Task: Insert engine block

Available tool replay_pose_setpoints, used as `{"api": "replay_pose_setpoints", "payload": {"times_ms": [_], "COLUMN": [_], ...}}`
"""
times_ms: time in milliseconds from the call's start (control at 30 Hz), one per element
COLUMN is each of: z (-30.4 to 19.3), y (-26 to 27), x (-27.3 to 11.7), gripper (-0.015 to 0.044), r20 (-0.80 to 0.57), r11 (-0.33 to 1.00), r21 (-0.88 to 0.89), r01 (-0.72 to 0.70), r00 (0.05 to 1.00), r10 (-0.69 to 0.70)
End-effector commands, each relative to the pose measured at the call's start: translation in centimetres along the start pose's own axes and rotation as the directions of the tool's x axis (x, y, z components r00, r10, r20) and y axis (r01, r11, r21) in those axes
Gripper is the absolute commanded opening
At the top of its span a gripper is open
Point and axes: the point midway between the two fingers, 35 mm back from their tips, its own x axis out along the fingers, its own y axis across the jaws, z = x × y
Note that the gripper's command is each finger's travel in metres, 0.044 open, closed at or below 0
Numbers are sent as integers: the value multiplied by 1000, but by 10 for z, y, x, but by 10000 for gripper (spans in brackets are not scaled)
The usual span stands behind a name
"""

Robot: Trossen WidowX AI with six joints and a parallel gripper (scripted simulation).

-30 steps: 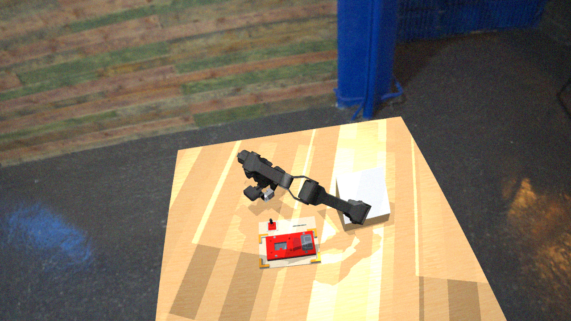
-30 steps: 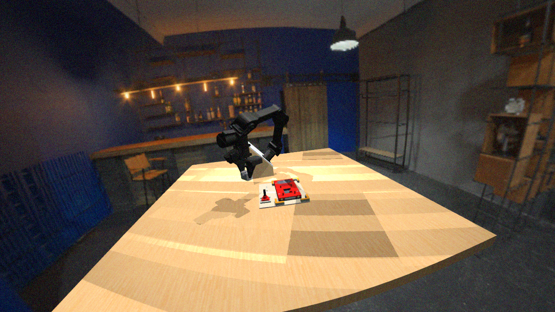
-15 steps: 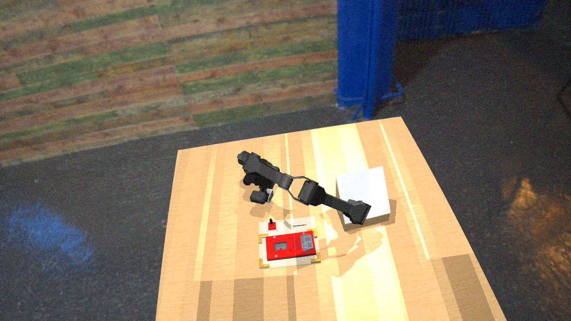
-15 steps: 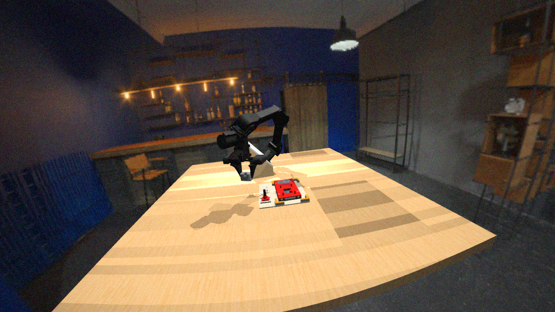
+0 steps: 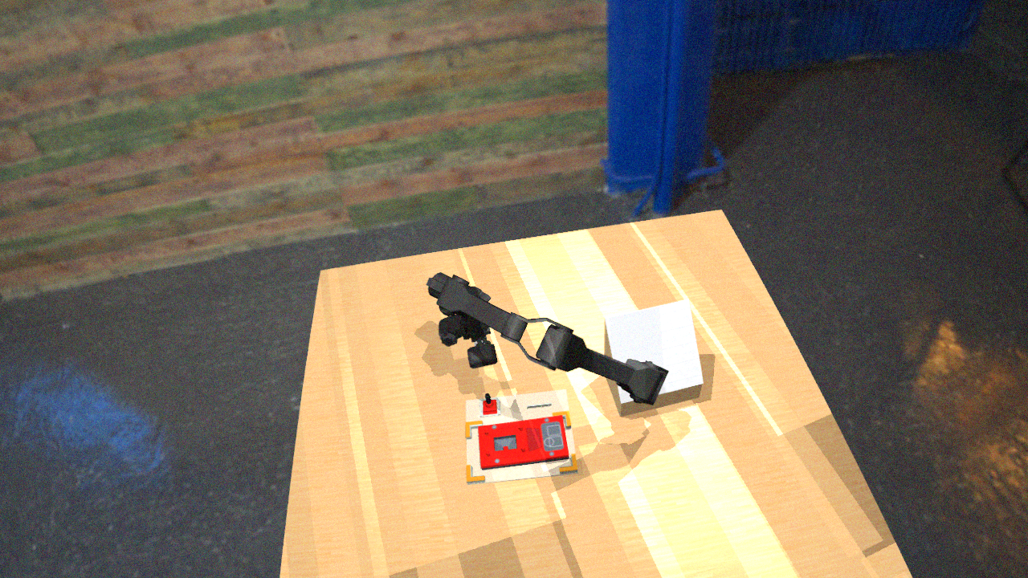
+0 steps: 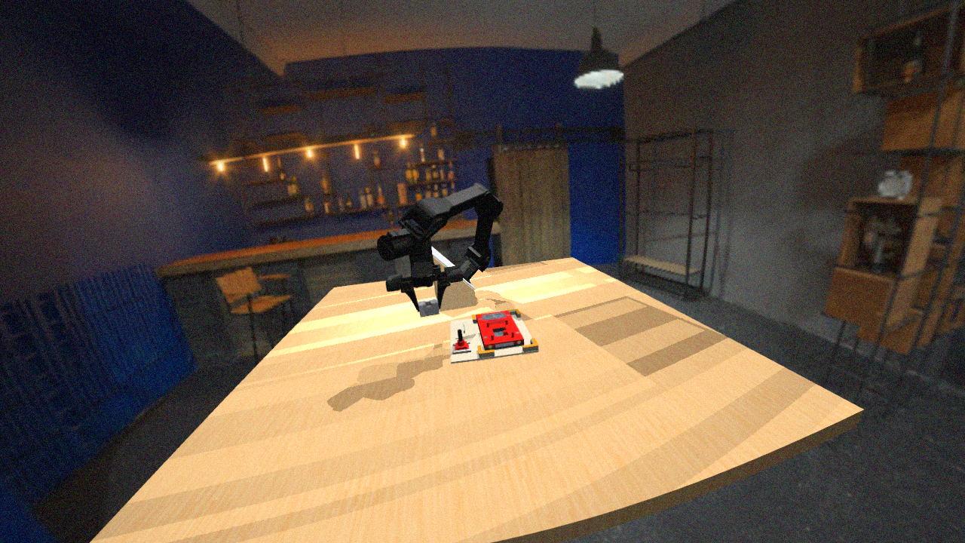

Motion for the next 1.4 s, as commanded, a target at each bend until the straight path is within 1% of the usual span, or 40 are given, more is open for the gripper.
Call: {"api": "replay_pose_setpoints", "payload": {"times_ms": [0,300,600,800,1000,1200,1367], "z": [0,0,0,0,0,1,1], "y": [0,0,0,0,0,0,0], "x": [1,2,3,4,5,6,7], "gripper": [0,0,0,0,0,0,0], "r20": [1,1,1,1,1,1,1], "r11": [990,899,721,561,378,178,5], "r21": [-139,-438,-693,-828,-926,-984,-1000], "r01": [1,1,1,1,1,1,1], "r00": [1000,1000,1000,1000,1000,1000,1000], "r10": [-1,-1,-1,-1,-1,0,0]}}
